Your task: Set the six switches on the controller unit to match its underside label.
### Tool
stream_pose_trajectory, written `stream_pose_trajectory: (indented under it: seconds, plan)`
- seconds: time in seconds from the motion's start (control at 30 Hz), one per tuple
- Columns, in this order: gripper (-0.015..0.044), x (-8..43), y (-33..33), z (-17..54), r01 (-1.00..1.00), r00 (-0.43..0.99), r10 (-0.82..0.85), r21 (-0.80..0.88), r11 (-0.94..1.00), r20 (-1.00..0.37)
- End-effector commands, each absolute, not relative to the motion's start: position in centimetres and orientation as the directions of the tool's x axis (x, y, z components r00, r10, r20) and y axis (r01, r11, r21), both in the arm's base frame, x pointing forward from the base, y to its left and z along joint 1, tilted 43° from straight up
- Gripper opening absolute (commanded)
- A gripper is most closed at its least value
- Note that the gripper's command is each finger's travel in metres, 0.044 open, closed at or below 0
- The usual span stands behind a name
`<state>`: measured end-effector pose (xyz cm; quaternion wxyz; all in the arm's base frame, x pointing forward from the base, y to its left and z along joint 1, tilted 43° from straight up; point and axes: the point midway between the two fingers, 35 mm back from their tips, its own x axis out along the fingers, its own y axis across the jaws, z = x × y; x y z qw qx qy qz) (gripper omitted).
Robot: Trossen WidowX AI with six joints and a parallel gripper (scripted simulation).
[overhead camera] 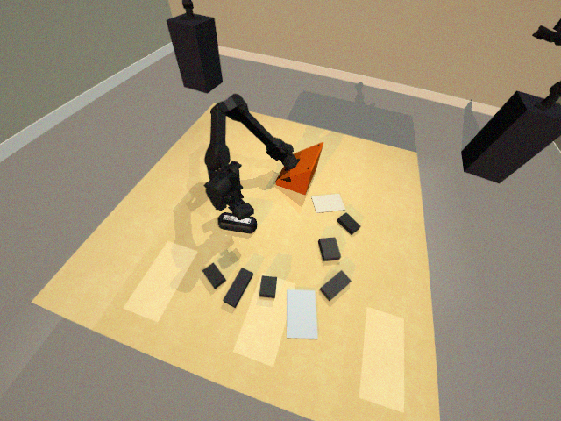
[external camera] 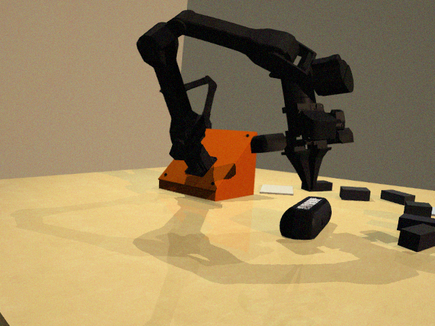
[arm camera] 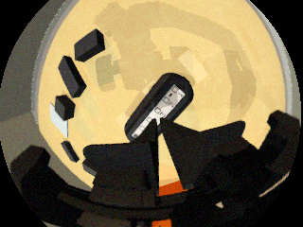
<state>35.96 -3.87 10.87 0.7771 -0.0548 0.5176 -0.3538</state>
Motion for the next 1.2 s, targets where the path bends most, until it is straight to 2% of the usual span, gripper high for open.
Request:
stream_pose_trajectory:
  seconds: [0.0, 0.13, 0.33, 1.03, 1.17]
  plan:
    - [0.0000, 35.6, -3.7, 11.5, 0.224, 0.276, -0.575, -0.530, 0.818, -0.770]
    - [0.0000, 35.4, -3.5, 12.0, -0.022, 0.330, -0.551, -0.589, 0.807, -0.767]
    - [0.0000, 35.1, -3.3, 12.7, -0.330, 0.402, -0.518, -0.647, 0.687, -0.755]
    - [0.0000, 35.1, -3.3, 12.7, -0.339, 0.404, -0.517, -0.648, 0.682, -0.755]
    - [0.0105, 35.3, -3.5, 12.8, -0.252, 0.383, -0.529, -0.637, 0.729, -0.757]
